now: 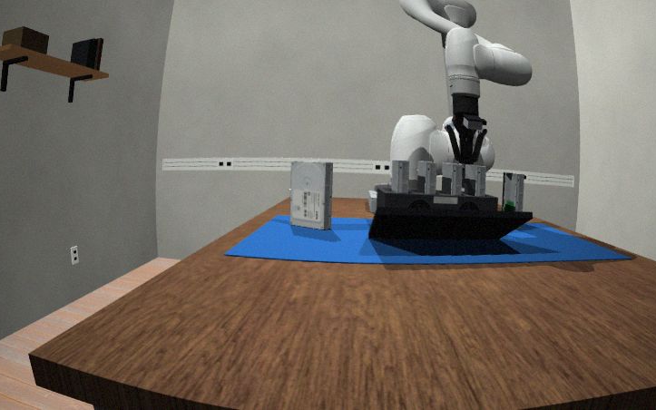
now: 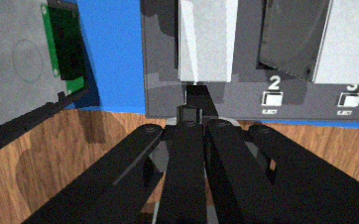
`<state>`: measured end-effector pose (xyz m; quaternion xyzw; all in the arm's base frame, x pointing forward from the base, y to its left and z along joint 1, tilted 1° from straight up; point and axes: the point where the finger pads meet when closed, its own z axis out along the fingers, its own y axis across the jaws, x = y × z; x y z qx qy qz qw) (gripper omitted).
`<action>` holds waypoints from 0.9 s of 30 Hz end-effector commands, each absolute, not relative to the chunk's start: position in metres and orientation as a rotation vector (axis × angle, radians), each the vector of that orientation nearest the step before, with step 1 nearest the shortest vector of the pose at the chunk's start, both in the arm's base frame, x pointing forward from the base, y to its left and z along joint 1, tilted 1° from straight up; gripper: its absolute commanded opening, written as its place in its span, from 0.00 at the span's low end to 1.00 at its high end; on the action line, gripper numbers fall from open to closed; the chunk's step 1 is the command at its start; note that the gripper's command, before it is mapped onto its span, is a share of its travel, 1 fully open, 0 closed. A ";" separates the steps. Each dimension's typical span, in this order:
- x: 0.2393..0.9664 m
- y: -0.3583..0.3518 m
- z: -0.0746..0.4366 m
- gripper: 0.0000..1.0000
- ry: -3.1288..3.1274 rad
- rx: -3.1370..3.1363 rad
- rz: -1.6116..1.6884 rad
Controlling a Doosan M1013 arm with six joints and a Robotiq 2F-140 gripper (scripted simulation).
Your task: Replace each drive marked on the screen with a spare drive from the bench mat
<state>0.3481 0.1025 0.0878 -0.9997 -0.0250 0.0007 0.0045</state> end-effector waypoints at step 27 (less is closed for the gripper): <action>0.348 0.103 0.080 0.10 -0.078 -3.131 0.001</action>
